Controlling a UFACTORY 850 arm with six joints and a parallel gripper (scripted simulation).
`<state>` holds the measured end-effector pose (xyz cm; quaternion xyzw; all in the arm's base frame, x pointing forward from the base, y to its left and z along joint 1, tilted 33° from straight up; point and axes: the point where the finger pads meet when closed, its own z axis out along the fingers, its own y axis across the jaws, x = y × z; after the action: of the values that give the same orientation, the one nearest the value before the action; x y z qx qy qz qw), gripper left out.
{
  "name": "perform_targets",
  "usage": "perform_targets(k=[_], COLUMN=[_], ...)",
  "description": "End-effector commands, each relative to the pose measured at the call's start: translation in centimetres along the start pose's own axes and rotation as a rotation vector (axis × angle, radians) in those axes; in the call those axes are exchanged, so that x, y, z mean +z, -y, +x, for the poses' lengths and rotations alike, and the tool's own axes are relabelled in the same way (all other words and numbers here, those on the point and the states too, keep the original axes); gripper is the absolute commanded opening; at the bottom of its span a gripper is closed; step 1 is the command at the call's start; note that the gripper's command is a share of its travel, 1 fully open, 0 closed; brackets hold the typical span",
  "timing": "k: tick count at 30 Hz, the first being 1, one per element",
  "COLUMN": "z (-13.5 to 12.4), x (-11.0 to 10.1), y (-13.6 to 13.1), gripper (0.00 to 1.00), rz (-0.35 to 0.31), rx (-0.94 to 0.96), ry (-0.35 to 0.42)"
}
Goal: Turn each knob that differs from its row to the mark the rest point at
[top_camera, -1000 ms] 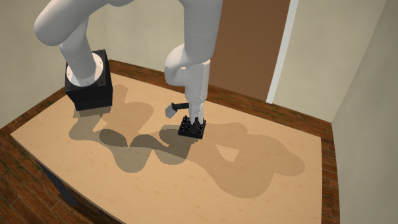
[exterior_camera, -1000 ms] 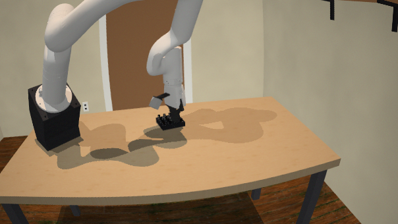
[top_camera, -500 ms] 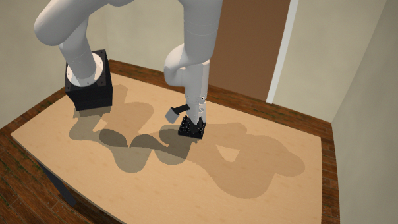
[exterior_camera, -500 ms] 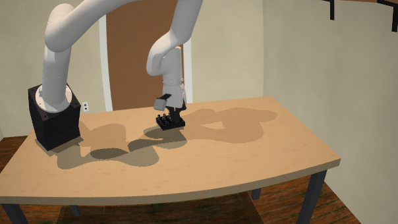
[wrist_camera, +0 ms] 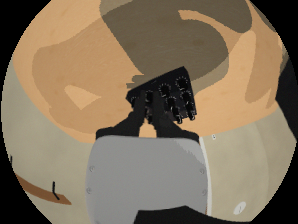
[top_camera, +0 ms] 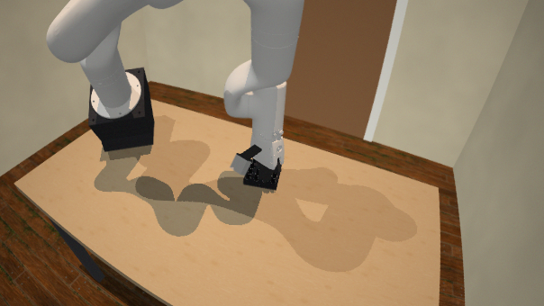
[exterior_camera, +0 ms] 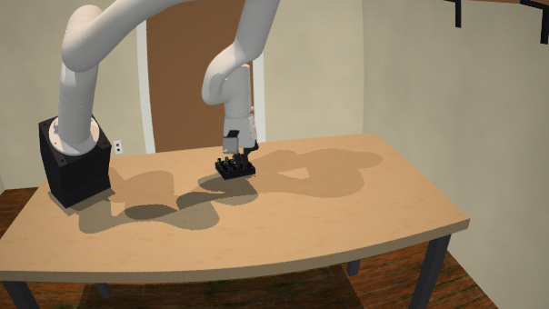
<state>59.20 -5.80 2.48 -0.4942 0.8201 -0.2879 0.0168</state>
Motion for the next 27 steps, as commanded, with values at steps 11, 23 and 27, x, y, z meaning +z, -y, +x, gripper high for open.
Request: perform_targets(k=[11,23,27], z=[-0.05,-0.05,-0.05], x=[-0.05,-0.05,-0.05], y=[0.07,0.07,0.07], gripper=[0.08,0.08,0.08], rz=[-0.013,-0.014,-0.014], rx=[-0.314,-0.482,-0.529], ry=[-0.007,-0.006,-0.006])
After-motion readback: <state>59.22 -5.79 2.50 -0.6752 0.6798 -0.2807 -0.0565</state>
